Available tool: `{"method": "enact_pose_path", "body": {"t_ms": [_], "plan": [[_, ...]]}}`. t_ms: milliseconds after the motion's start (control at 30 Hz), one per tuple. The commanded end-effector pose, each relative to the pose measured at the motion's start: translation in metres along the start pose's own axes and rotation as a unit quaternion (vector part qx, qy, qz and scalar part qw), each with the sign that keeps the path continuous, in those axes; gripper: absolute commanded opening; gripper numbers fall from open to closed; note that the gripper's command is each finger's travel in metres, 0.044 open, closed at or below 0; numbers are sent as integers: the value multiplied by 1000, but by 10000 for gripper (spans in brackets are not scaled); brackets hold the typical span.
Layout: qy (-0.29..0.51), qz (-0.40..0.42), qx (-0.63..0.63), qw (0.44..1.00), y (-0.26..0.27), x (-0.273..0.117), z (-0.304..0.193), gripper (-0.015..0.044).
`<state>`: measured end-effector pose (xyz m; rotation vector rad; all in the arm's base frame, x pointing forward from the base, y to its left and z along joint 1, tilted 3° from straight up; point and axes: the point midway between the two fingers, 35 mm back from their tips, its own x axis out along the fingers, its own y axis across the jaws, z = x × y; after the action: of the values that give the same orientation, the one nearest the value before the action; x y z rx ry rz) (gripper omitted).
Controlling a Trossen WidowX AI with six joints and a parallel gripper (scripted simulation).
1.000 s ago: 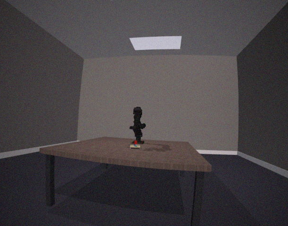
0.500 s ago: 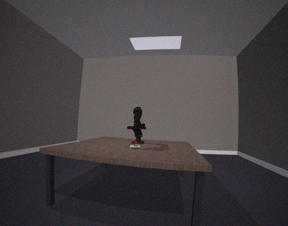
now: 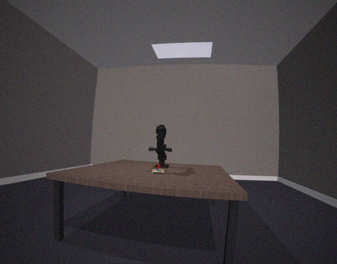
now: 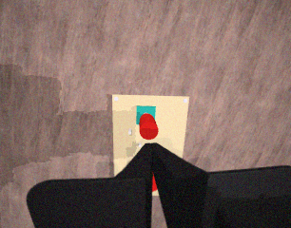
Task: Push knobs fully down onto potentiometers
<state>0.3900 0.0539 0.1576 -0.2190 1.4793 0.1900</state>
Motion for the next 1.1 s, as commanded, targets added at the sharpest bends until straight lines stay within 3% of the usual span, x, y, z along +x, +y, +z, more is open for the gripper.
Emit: {"method": "enact_pose_path", "body": {"t_ms": [0, 533, 1067], "plan": [[-1, -3, 60, 998, -1, 0, 0, 0], [-2, -3, 332, 943, -1, 2, 0, 0], [-2, -2, 578, 816, -1, 4, 0, 0]]}}
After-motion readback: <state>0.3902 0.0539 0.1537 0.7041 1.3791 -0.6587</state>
